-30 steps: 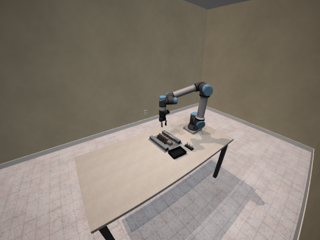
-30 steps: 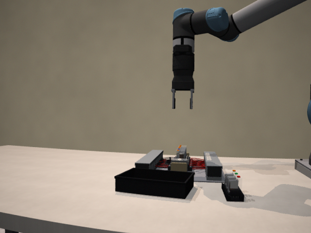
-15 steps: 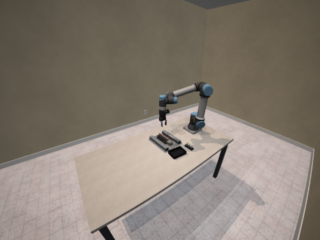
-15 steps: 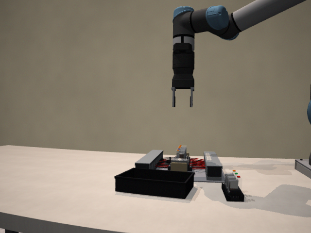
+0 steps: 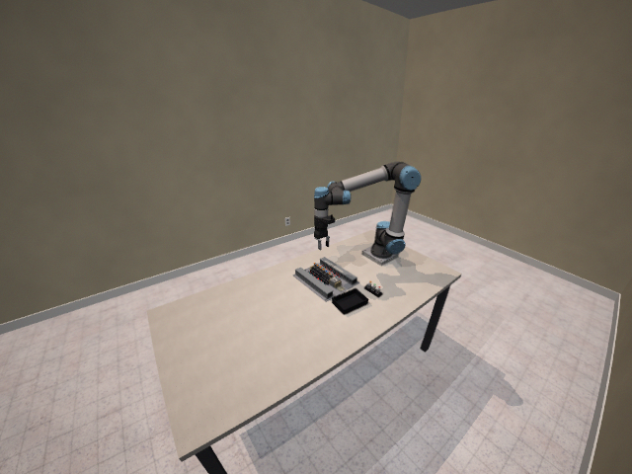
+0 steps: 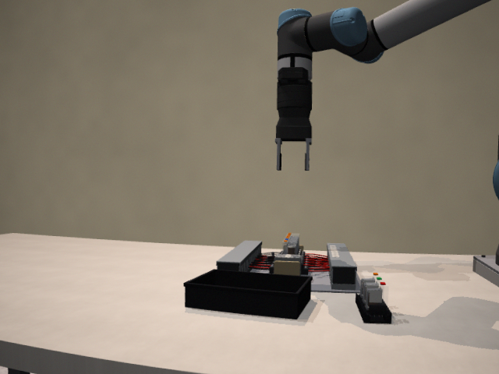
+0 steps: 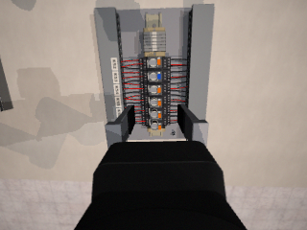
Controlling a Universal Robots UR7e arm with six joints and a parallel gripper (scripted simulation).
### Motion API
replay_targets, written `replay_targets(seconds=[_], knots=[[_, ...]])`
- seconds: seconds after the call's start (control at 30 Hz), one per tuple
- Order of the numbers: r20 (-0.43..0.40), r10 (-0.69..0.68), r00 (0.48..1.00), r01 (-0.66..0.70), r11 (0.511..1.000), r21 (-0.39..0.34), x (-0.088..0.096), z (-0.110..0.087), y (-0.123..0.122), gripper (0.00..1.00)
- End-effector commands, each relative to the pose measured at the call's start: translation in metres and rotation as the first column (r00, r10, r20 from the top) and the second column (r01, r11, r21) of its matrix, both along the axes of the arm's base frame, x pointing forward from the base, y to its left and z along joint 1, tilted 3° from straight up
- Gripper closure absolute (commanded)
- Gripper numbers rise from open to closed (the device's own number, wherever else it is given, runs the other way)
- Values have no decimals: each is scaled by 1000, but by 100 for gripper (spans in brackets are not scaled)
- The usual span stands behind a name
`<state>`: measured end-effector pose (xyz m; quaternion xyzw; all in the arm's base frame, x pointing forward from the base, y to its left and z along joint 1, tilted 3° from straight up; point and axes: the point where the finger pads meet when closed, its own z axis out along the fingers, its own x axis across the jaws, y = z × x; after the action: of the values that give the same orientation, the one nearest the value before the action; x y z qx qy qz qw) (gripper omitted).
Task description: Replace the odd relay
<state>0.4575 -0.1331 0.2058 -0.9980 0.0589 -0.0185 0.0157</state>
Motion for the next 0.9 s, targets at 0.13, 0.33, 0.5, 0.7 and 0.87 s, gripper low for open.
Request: replay_targets(seconds=[0.13, 0.33, 0.5, 0.7, 0.87], knots=[[1, 0, 1000, 0, 1000, -1, 0, 1, 0, 0], [1, 0, 1000, 0, 1000, -1, 0, 2, 0, 0], [1, 0, 1000, 0, 1000, -1, 0, 2, 0, 0], [1, 0, 1000, 0, 1000, -1, 0, 2, 0, 0], [1, 0, 1000, 0, 1000, -1, 0, 3, 0, 0]])
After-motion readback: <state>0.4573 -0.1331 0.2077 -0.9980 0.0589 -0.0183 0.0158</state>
